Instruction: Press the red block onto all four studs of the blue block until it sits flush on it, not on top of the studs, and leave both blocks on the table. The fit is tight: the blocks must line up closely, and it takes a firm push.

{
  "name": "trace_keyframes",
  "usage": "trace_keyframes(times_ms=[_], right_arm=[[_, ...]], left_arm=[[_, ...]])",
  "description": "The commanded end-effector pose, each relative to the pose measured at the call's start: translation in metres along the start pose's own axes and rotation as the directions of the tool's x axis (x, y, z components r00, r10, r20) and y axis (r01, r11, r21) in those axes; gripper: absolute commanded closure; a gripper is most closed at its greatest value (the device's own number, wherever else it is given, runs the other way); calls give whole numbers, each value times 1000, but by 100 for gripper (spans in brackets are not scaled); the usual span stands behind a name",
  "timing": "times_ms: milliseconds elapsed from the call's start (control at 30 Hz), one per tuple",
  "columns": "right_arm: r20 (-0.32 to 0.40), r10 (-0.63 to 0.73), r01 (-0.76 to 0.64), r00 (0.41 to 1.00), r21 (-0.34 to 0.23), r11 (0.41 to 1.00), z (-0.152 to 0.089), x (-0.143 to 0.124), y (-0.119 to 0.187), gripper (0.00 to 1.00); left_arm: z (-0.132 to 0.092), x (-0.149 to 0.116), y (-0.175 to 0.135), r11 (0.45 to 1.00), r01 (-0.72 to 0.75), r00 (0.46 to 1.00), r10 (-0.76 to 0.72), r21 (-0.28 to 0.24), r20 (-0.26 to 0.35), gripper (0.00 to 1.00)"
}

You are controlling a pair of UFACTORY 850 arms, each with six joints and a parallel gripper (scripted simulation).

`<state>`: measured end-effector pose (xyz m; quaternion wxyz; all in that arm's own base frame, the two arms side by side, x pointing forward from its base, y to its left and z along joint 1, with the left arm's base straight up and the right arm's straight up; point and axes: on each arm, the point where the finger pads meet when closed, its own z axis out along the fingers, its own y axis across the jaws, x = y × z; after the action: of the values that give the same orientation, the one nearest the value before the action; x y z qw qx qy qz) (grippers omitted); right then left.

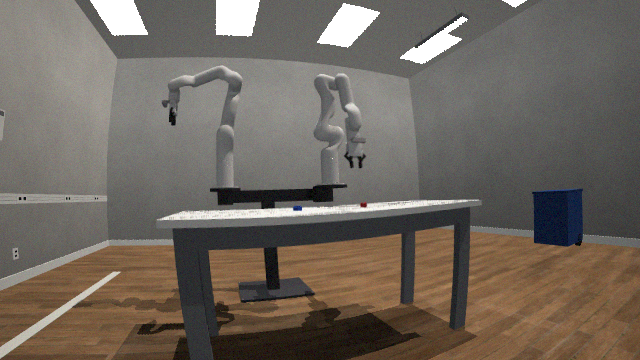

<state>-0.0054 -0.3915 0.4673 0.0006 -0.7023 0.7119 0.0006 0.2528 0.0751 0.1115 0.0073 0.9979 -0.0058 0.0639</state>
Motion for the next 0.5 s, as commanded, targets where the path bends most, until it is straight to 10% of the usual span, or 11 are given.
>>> trace_keyframes(times_ms=[0,67,200,467], right_arm=[[-2,0,0,1000,0,1000,-1,0,0,0],[-2,0,0,1000,0,1000,-1,0,0,0],[-2,0,0,1000,0,1000,-1,0,0,0],[-2,0,0,1000,0,1000,-1,0,0,0]], left_arm=[[-2,2,4,1000,5,992,-7,16,126,41],[-1,1,18,1000,2,1000,-2,1,25,41],[-1,0,82,1000,5,992,-7,15,126,41],[-1,0,82,1000,5,992,-7,15,126,41]])
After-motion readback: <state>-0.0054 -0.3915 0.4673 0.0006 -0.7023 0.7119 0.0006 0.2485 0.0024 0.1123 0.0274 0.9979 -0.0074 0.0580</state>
